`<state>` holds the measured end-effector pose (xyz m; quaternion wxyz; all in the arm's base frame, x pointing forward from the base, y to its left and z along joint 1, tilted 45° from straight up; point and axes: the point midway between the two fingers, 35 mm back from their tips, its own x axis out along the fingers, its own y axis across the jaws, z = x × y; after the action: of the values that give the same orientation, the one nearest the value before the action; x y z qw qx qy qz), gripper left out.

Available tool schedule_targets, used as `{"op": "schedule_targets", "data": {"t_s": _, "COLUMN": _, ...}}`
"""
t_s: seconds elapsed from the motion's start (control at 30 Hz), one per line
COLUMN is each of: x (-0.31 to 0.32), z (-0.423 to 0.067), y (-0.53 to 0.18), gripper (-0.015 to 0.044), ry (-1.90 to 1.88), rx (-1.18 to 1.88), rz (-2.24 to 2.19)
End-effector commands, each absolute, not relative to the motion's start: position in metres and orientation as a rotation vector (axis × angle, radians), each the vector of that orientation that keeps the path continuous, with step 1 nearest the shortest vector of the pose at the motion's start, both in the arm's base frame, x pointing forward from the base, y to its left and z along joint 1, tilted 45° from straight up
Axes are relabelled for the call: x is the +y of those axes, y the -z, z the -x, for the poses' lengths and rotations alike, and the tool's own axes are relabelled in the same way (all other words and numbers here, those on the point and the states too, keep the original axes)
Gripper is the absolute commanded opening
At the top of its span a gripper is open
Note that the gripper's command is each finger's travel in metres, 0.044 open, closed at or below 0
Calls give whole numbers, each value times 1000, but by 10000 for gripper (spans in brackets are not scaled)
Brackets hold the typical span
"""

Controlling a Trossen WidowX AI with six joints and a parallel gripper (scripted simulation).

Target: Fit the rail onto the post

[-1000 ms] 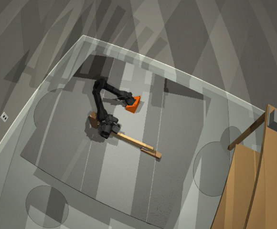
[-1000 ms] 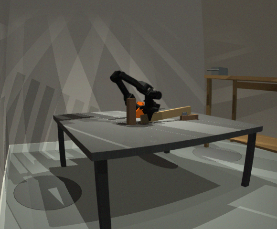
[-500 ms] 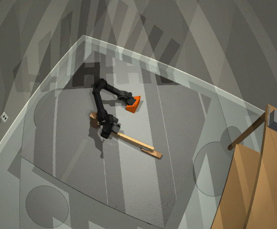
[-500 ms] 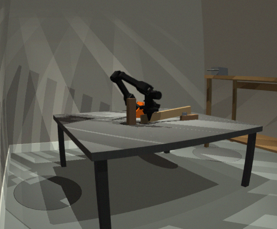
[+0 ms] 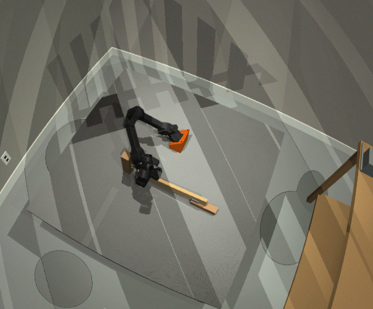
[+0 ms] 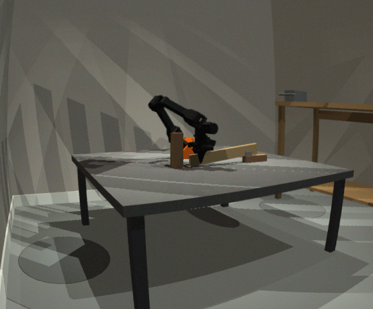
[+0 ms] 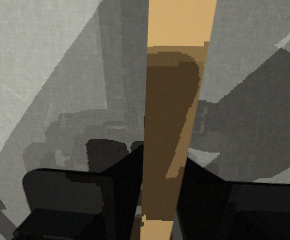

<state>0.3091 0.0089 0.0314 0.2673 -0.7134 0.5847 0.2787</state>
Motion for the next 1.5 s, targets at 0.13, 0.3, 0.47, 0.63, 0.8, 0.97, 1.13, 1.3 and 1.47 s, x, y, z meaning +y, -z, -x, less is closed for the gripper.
{"op": "schedule_targets", "data": {"t_s": 0.13, "x": 13, "z": -309, "y": -35, "gripper": 0, "ry": -752, "rx": 1575, "rz": 1931}}
{"op": "schedule_targets", "data": {"t_s": 0.3, "x": 15, "z": -309, "y": -37, "gripper": 0, "ry": -752, "rx": 1575, "rz": 1931}}
{"op": "schedule_targets", "data": {"t_s": 0.47, "x": 17, "z": -309, "y": -38, "gripper": 0, "ry": -753, "rx": 1575, "rz": 1931}}
{"op": "schedule_targets", "data": {"t_s": 0.63, "x": 18, "z": -309, "y": -40, "gripper": 0, "ry": -753, "rx": 1575, "rz": 1931}}
{"op": "schedule_targets", "data": {"t_s": 0.8, "x": 20, "z": -308, "y": -42, "gripper": 0, "ry": -753, "rx": 1575, "rz": 1931}}
{"op": "schedule_targets", "data": {"t_s": 0.97, "x": 22, "z": -308, "y": -44, "gripper": 0, "ry": -753, "rx": 1575, "rz": 1931}}
{"op": "schedule_targets", "data": {"t_s": 1.13, "x": 24, "z": -308, "y": -45, "gripper": 0, "ry": -753, "rx": 1575, "rz": 1931}}
{"op": "schedule_targets", "data": {"t_s": 1.3, "x": 25, "z": -307, "y": -47, "gripper": 0, "ry": -753, "rx": 1574, "rz": 1931}}
{"op": "schedule_targets", "data": {"t_s": 1.47, "x": 27, "z": -307, "y": -49, "gripper": 0, "ry": -753, "rx": 1574, "rz": 1931}}
